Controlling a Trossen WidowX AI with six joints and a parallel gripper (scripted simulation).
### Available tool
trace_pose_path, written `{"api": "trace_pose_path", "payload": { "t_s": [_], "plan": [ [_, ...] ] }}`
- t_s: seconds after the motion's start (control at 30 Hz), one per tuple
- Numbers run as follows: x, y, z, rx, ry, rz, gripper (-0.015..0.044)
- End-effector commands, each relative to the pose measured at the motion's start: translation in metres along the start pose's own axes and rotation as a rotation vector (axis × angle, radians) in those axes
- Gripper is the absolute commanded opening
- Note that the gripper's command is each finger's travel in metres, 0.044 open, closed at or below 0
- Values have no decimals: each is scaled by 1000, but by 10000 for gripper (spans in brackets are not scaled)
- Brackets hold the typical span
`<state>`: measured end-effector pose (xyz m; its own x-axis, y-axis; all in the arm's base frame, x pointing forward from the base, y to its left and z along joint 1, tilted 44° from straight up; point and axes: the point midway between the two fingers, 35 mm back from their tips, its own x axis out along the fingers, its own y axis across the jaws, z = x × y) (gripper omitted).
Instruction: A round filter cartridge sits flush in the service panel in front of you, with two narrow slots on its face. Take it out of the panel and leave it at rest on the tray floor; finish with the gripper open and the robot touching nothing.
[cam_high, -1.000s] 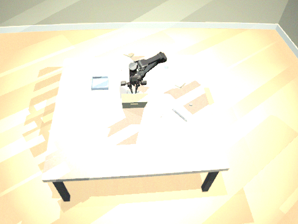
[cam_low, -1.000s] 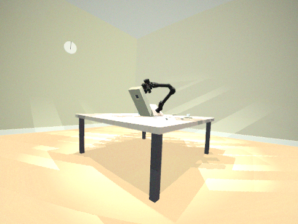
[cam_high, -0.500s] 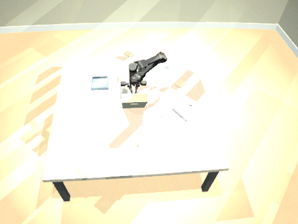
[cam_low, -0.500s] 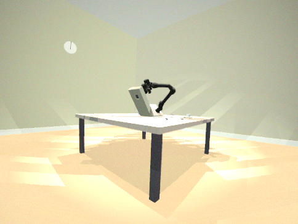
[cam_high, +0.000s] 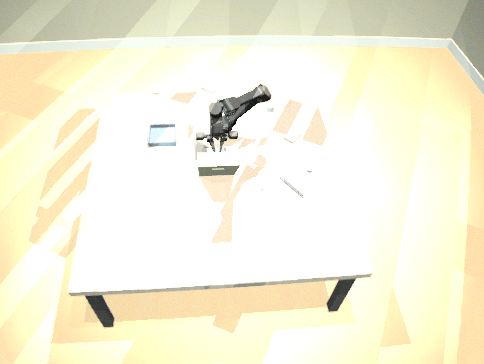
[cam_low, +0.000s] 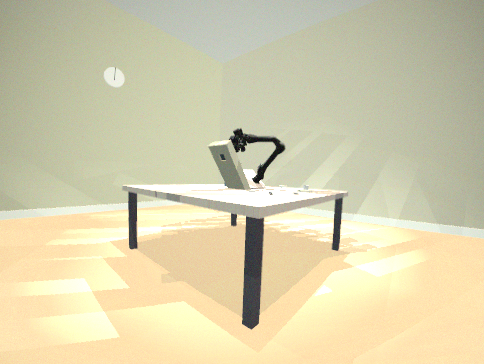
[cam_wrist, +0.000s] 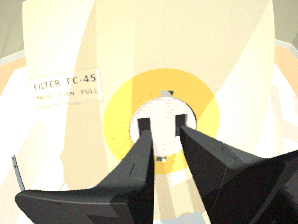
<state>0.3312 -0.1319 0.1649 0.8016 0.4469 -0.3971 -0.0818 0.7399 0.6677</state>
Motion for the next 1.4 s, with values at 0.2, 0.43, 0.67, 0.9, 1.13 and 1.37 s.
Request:
{"api": "trace_pose_path", "payload": {
  "t_s": [0.2, 0.43, 0.67, 0.9, 1.13, 1.37],
  "plan": [
    [0, 0, 1, 4, 1, -3, 90],
    [3, 0, 1, 4, 0, -3, 90],
    [3, 0, 0, 4, 0, -3, 90],
    [3, -1, -1, 4, 0, -3, 90],
    [3, 0, 0, 4, 0, -3, 90],
    [3, 0, 0, 4, 0, -3, 90]
  ]
}}
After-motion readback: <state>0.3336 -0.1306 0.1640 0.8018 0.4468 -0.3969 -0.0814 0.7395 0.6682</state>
